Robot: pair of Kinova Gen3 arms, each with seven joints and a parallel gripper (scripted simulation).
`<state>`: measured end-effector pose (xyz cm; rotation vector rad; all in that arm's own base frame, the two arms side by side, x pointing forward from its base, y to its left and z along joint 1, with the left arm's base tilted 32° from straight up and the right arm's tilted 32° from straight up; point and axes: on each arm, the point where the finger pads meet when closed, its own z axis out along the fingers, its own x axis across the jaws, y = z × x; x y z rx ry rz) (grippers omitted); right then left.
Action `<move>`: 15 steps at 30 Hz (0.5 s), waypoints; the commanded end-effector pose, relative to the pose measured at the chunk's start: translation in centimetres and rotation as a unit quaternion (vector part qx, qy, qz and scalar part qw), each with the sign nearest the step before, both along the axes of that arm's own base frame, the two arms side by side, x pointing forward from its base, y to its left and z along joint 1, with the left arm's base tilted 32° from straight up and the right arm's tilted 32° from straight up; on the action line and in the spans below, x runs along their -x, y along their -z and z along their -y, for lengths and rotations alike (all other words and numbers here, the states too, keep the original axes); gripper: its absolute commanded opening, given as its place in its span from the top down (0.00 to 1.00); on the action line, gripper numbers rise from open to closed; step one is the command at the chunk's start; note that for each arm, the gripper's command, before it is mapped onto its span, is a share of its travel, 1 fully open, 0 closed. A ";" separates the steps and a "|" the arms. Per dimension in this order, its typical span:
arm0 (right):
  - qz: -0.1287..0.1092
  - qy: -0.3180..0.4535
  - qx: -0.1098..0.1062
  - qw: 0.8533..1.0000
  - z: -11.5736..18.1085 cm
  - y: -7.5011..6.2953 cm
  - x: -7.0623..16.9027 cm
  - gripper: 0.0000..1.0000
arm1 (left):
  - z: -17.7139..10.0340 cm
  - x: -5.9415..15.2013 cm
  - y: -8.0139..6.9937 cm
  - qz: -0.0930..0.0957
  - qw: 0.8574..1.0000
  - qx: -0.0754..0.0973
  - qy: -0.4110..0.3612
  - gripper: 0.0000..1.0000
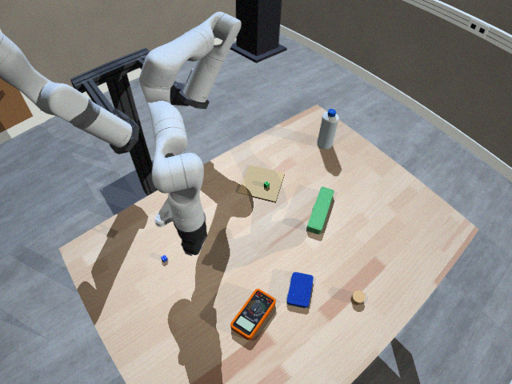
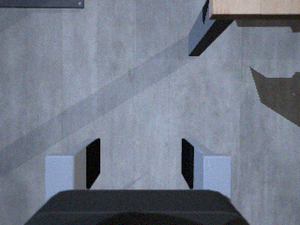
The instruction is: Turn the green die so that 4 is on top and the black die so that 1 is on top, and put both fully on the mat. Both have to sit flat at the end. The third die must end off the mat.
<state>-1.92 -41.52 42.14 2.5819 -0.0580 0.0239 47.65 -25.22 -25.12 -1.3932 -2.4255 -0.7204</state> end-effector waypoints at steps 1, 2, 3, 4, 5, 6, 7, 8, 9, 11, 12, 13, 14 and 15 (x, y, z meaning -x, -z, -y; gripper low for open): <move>0.000 0.000 0.001 1.000 0.0 -0.1 0.0 0.00 | 0.2 -0.1 -0.1 0.001 1.000 0.001 0.001 0.66; 0.000 0.000 0.001 1.000 0.0 -0.1 0.0 0.00 | 0.2 -0.1 -0.1 0.001 1.000 0.001 0.001 0.66; 0.000 0.000 0.001 1.000 0.0 -0.1 0.0 0.00 | 0.2 -0.1 -0.1 0.001 1.000 0.001 0.001 0.66; 0.000 0.000 0.001 1.000 0.0 -0.1 0.0 0.00 | 0.2 -0.1 -0.1 0.001 1.000 0.001 0.001 0.66; 0.000 0.000 0.001 1.000 0.0 -0.1 0.0 0.00 | 0.2 -0.1 -0.1 0.001 1.000 0.001 0.001 0.66; 0.000 0.000 0.001 1.000 0.0 -0.1 0.0 0.00 | 0.2 -0.1 -0.1 0.001 1.000 0.001 0.001 0.66; 0.000 0.000 0.001 1.000 0.0 -0.1 0.0 0.00 | 0.2 -0.1 -0.1 0.001 1.000 0.001 0.001 0.66; 0.000 0.000 0.001 1.000 0.0 -0.1 0.0 0.00 | 0.2 -0.1 -0.1 0.000 1.000 0.001 0.002 0.66; 0.000 0.000 0.001 1.000 0.0 -0.1 0.0 0.00 | 0.2 -0.1 -0.1 -0.001 1.000 0.001 0.003 0.66; 0.000 0.000 0.001 1.000 0.0 -0.1 0.0 0.00 | 0.2 0.0 -0.1 -0.003 1.000 0.001 0.007 0.66; 0.000 0.000 0.001 1.000 0.0 -0.1 0.0 0.00 | 0.2 0.0 -0.1 -0.006 1.000 0.000 0.011 0.66; 0.000 0.000 0.001 1.000 0.0 -0.1 0.0 0.00 | 0.2 0.0 -0.1 -0.009 1.000 0.000 0.015 0.66; 0.000 0.000 0.001 1.000 0.0 -0.1 0.0 0.00 | 0.2 0.0 0.0 -0.012 1.000 0.000 0.021 0.66; 0.000 0.000 0.001 1.000 0.0 -0.1 0.0 0.00 | 0.2 0.0 0.0 -0.017 0.999 0.000 0.028 0.66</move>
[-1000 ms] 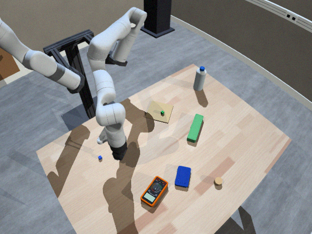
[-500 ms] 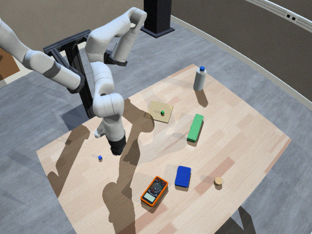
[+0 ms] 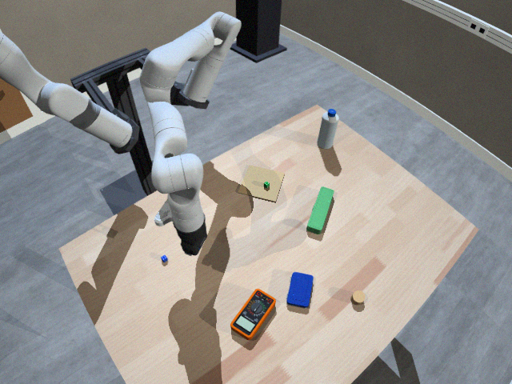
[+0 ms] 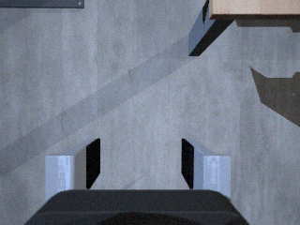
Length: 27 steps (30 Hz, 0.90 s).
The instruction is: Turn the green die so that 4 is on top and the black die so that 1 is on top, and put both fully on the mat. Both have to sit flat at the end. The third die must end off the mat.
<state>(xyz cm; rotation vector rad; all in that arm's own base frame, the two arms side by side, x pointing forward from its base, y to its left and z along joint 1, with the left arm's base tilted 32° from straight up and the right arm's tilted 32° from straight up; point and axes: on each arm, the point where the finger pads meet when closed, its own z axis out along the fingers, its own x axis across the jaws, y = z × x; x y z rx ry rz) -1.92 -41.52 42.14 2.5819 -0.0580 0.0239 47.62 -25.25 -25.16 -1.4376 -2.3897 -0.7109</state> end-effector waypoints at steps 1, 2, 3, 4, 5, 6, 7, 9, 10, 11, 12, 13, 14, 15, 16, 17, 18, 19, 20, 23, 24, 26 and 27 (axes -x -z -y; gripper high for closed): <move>0.000 0.000 0.001 1.000 0.0 -0.1 0.0 0.00 | 0.1 0.0 0.0 -0.011 1.000 0.000 0.019 0.66; 0.000 0.000 0.001 1.000 0.0 -0.1 0.0 0.00 | 0.2 0.0 0.0 -0.017 0.999 0.000 0.027 0.66; 0.000 0.000 0.001 1.000 0.0 -0.1 0.0 0.00 | 0.2 0.0 0.0 -0.023 0.999 -0.001 0.037 0.66; 0.000 0.000 0.001 1.000 0.0 -0.1 0.0 0.00 | 0.2 0.0 0.1 -0.030 0.998 -0.001 0.048 0.66; 0.000 0.000 0.001 1.000 0.0 -0.1 0.0 0.00 | 0.2 0.1 0.1 -0.038 0.997 -0.002 0.060 0.66; 0.000 0.000 0.001 1.000 0.0 -0.1 0.0 0.00 | 0.2 0.1 0.1 -0.046 0.996 -0.002 0.073 0.66; 0.000 0.000 0.001 1.000 0.0 -0.1 0.0 0.00 | 0.2 0.1 0.1 -0.046 0.996 -0.002 0.073 0.66; 0.000 0.000 0.001 1.000 0.0 -0.1 0.0 0.00 | 0.2 0.1 0.2 -0.055 0.995 -0.003 0.087 0.66; 0.000 0.000 0.001 1.000 0.0 -0.1 0.0 0.00 | 0.2 0.1 0.2 -0.064 0.993 -0.003 0.102 0.66; 0.000 0.000 0.001 1.000 0.0 -0.1 0.0 0.00 | 0.2 0.1 0.2 -0.074 0.990 -0.004 0.117 0.66; 0.000 0.000 0.001 1.000 0.0 -0.1 0.0 0.00 | 0.2 0.1 0.3 -0.085 0.987 -0.004 0.134 0.66; 0.000 0.000 0.001 1.000 0.0 -0.1 0.0 0.00 | 0.2 0.1 0.3 -0.095 0.984 -0.005 0.150 0.66; 0.000 0.000 0.001 1.000 0.0 -0.1 0.0 0.00 | 0.2 0.2 0.4 -0.106 0.980 -0.005 0.167 0.66; 0.000 0.000 0.001 1.000 0.0 -0.1 0.0 0.00 | 0.2 0.2 0.4 -0.117 0.976 -0.006 0.184 0.66; 0.000 0.000 0.001 1.000 0.0 -0.1 0.0 0.00 | 0.2 0.1 0.5 -0.128 0.971 -0.007 0.202 0.66; 0.000 0.000 0.001 1.000 0.0 -0.1 0.0 0.00 | 0.2 0.1 0.5 -0.139 0.966 -0.007 0.220 0.66; 0.000 0.000 0.001 1.000 0.0 -0.1 0.0 0.00 | 0.2 0.1 0.5 -0.150 0.960 -0.008 0.237 0.66; 0.000 0.000 0.001 1.000 0.0 -0.1 0.0 0.00 | 0.2 0.1 0.6 -0.161 0.953 -0.008 0.255 0.66; 0.000 0.000 0.001 1.000 0.0 -0.1 0.0 0.00 | 0.3 0.1 0.6 -0.172 0.947 -0.009 0.272 0.66; 0.000 0.000 0.001 1.000 0.0 -0.1 0.0 0.00 | 0.3 0.0 0.7 -0.202 0.925 -0.010 0.320 0.66; 0.000 0.000 0.001 1.000 0.0 -0.1 0.0 0.00 | 0.3 0.0 0.7 -0.202 0.925 -0.010 0.320 0.66; 0.000 0.000 0.001 1.000 0.0 -0.1 0.0 0.00 | 0.3 0.0 0.7 -0.212 0.918 -0.010 0.335 0.66; 0.000 0.000 0.001 1.000 0.0 -0.1 0.0 0.00 | 0.3 -0.1 0.8 -0.221 0.911 -0.011 0.350 0.66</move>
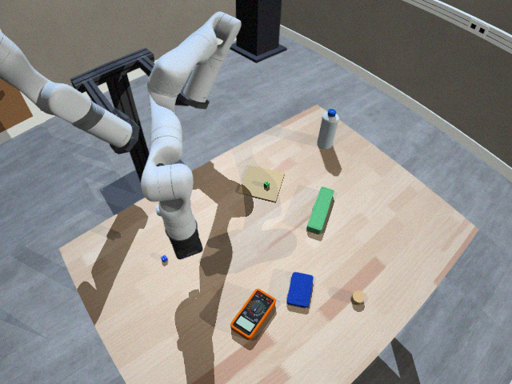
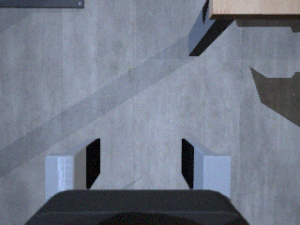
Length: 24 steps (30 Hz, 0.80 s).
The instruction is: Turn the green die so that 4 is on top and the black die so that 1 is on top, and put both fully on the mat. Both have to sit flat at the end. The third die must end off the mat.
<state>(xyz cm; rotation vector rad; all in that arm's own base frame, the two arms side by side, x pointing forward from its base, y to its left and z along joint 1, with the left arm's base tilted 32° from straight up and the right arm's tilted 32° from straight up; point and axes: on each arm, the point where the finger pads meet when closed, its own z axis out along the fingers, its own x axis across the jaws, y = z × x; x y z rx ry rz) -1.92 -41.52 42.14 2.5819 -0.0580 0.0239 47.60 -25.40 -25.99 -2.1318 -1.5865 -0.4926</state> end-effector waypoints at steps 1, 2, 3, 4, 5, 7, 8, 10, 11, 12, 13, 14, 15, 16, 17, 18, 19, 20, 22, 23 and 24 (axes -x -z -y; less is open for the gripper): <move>0.000 0.000 0.001 1.000 0.0 -0.1 0.0 0.00 | 0.2 -0.1 0.0 -0.028 0.999 0.002 0.046 0.66; 0.000 0.000 0.001 1.000 0.0 -0.1 0.0 0.00 | 0.2 -0.2 0.0 -0.037 0.998 0.002 0.060 0.66; 0.000 0.000 0.001 1.000 0.0 -0.1 0.0 0.00 | 0.2 -0.2 0.0 -0.045 0.996 0.001 0.073 0.66; 0.000 0.000 0.001 1.000 0.0 -0.1 0.0 0.00 | 0.2 -0.3 0.0 -0.053 0.995 0.001 0.085 0.66; 0.000 0.000 0.001 1.000 0.0 -0.1 0.0 0.00 | 0.2 -0.3 0.1 -0.059 0.994 0.001 0.096 0.66; 0.000 0.000 0.001 1.000 0.0 -0.1 0.0 0.00 | 0.3 -0.4 0.1 -0.071 0.991 0.000 0.115 0.66; 0.000 0.000 0.001 1.000 0.0 -0.1 0.0 0.00 | 0.3 -0.4 0.1 -0.076 0.990 0.000 0.122 0.66; 0.000 0.000 0.001 1.000 0.0 -0.1 0.0 0.00 | 0.3 -0.4 0.1 -0.083 0.987 0.000 0.135 0.66; 0.000 0.000 0.001 1.000 0.0 -0.1 0.0 0.00 | 0.3 -0.5 0.1 -0.086 0.987 0.000 0.139 0.66; 0.000 0.000 0.001 1.000 0.0 -0.1 0.0 0.00 | 0.3 -0.5 0.1 -0.088 0.986 0.000 0.143 0.66; 0.000 0.000 0.001 1.000 0.0 -0.1 0.0 0.00 | 0.3 -0.5 0.1 -0.090 0.985 0.000 0.145 0.66; 0.000 0.000 0.001 1.000 0.0 -0.1 0.0 0.00 | 0.3 -0.5 0.1 -0.090 0.985 0.000 0.145 0.66; 0.000 0.000 0.001 1.000 0.0 -0.1 0.0 0.00 | 0.3 -0.5 0.1 -0.090 0.985 0.000 0.145 0.66; 0.000 0.000 0.001 1.000 0.0 -0.1 0.0 0.00 | 0.3 -0.5 0.2 -0.091 0.985 0.000 0.147 0.66; 0.000 0.000 0.001 1.000 0.0 -0.1 0.0 0.00 | 0.3 -0.5 0.2 -0.092 0.985 0.000 0.148 0.66; 0.000 0.000 0.001 1.000 0.0 -0.1 0.0 0.00 | 0.3 -0.5 0.2 -0.092 0.985 0.000 0.149 0.66; 0.000 0.000 0.001 1.000 0.0 -0.1 0.0 0.00 | 0.3 -0.5 0.2 -0.092 0.984 0.000 0.149 0.66; 0.000 0.000 0.001 1.000 0.0 -0.1 0.0 0.00 | 0.3 -0.5 0.2 -0.092 0.984 0.000 0.149 0.66; 0.000 0.000 0.001 1.000 0.0 -0.1 0.0 0.00 | 0.3 -0.5 0.2 -0.092 0.984 0.000 0.149 0.66; 0.000 0.000 0.001 1.000 0.0 -0.1 0.0 0.00 | 0.3 -0.5 0.2 -0.092 0.984 0.000 0.149 0.66; 0.000 0.000 0.001 1.000 0.0 -0.1 0.0 0.00 | 0.3 -0.5 0.2 -0.093 0.984 0.000 0.149 0.66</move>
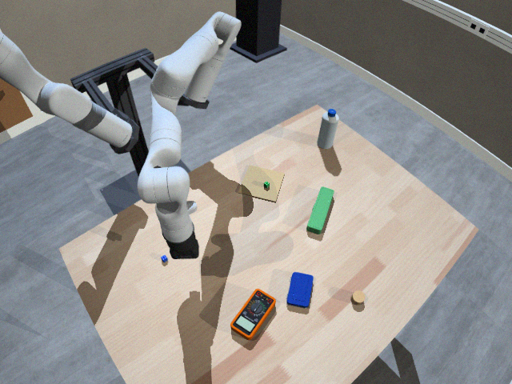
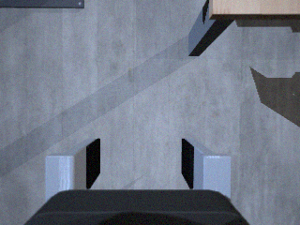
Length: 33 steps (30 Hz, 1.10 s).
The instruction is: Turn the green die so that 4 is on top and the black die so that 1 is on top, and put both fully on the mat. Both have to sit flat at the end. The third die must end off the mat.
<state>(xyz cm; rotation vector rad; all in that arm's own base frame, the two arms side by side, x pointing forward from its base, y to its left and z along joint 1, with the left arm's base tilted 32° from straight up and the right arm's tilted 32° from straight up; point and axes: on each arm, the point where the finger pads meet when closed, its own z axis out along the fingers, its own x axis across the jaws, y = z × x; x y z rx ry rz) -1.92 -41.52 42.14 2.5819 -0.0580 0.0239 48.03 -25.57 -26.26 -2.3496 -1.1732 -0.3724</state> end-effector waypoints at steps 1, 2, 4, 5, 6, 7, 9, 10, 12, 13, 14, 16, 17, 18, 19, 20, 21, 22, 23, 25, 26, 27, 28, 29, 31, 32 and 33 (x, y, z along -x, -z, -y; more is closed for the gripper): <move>0.000 0.000 0.001 1.000 0.0 -0.1 0.0 0.00 | 0.2 0.0 -0.1 0.000 1.000 0.001 0.001 0.66; 0.000 0.000 0.001 1.000 0.0 -0.1 0.0 0.00 | 0.2 0.0 -0.1 0.000 1.000 0.001 0.001 0.66; 0.000 0.000 0.001 1.000 0.0 -0.1 0.0 0.00 | 0.2 0.0 -0.1 -0.001 1.000 0.002 0.001 0.66; 0.000 0.000 0.001 1.000 0.0 -0.1 0.0 0.00 | 0.2 0.0 -0.1 -0.001 1.000 0.003 0.001 0.66; 0.000 0.000 0.001 1.000 0.0 -0.1 0.0 0.00 | 0.2 0.1 0.0 -0.002 1.000 0.004 0.001 0.66; 0.000 0.000 0.001 1.000 0.0 -0.1 0.0 0.00 | 0.2 0.1 0.0 -0.002 1.000 0.004 0.001 0.66; 0.000 0.000 0.001 1.000 0.0 -0.1 0.0 0.00 | 0.2 0.1 0.0 -0.003 1.000 0.004 0.001 0.66; 0.000 0.000 0.001 1.000 0.0 -0.1 0.0 0.00 | 0.3 0.1 0.0 -0.004 1.000 0.005 0.001 0.66; 0.000 0.000 0.001 1.000 0.0 -0.1 0.0 0.00 | 0.3 0.2 0.1 -0.007 1.000 0.008 0.001 0.66; 0.000 0.000 0.001 1.000 0.0 -0.1 0.0 0.00 | 0.4 0.3 0.2 -0.009 1.000 0.010 0.002 0.66; 0.000 0.000 0.001 1.000 0.0 -0.1 0.0 0.00 | 0.4 0.4 0.2 -0.011 1.000 0.011 0.002 0.66; 0.000 0.000 0.001 1.000 0.0 -0.1 0.0 0.00 | 0.5 0.6 0.3 -0.015 1.000 0.016 0.002 0.66; 0.000 0.000 0.001 1.000 0.0 -0.1 0.0 0.00 | 0.6 0.7 0.4 -0.018 1.000 0.018 0.003 0.66; 0.000 0.000 0.001 1.000 0.0 -0.1 0.0 0.00 | 0.7 0.8 0.5 -0.021 1.000 0.021 0.003 0.66; 0.000 0.000 0.001 1.000 0.0 -0.1 0.0 0.00 | 0.8 0.9 0.6 -0.024 0.999 0.024 0.003 0.66; 0.000 0.000 0.001 1.000 0.0 -0.1 0.0 0.00 | 0.8 1.0 0.7 -0.027 0.999 0.027 0.004 0.66; 0.000 0.000 0.001 1.000 0.0 -0.1 0.0 0.00 | 0.9 1.2 0.7 -0.031 0.999 0.031 0.004 0.66; 0.000 0.000 0.001 1.000 0.0 -0.1 0.0 0.00 | 1.1 1.3 0.8 -0.034 0.999 0.034 0.004 0.66; 0.000 0.000 0.001 1.000 0.0 -0.1 0.0 0.00 | 1.2 1.5 1.0 -0.038 0.999 0.038 0.005 0.66; 0.000 0.000 0.001 1.000 0.0 -0.1 0.0 0.00 | 1.2 1.5 1.0 -0.038 0.999 0.038 0.005 0.66; 0.000 0.000 0.001 1.000 0.0 -0.1 0.0 0.00 | 1.3 1.7 1.1 -0.042 0.998 0.043 0.006 0.66; 0.000 0.000 0.001 1.000 0.0 -0.1 0.0 0.00 | 1.4 1.8 1.2 -0.047 0.998 0.048 0.006 0.66; 0.000 0.000 0.001 1.000 0.0 -0.1 0.0 0.00 | 1.6 2.0 1.3 -0.051 0.997 0.053 0.007 0.66; 0.000 0.000 0.001 1.000 0.0 -0.1 0.0 0.00 | 1.7 2.2 1.4 -0.056 0.997 0.058 0.008 0.66; 0.000 0.000 0.001 1.000 0.0 -0.1 0.0 0.00 | 2.1 2.6 1.7 -0.066 0.995 0.070 0.009 0.66; 0.000 0.000 0.001 1.000 0.0 -0.1 0.0 0.00 | 2.3 2.9 1.8 -0.071 0.995 0.076 0.010 0.66; 0.000 0.000 0.001 1.000 0.0 -0.1 0.0 0.00 | 2.5 3.1 2.0 -0.076 0.994 0.083 0.011 0.66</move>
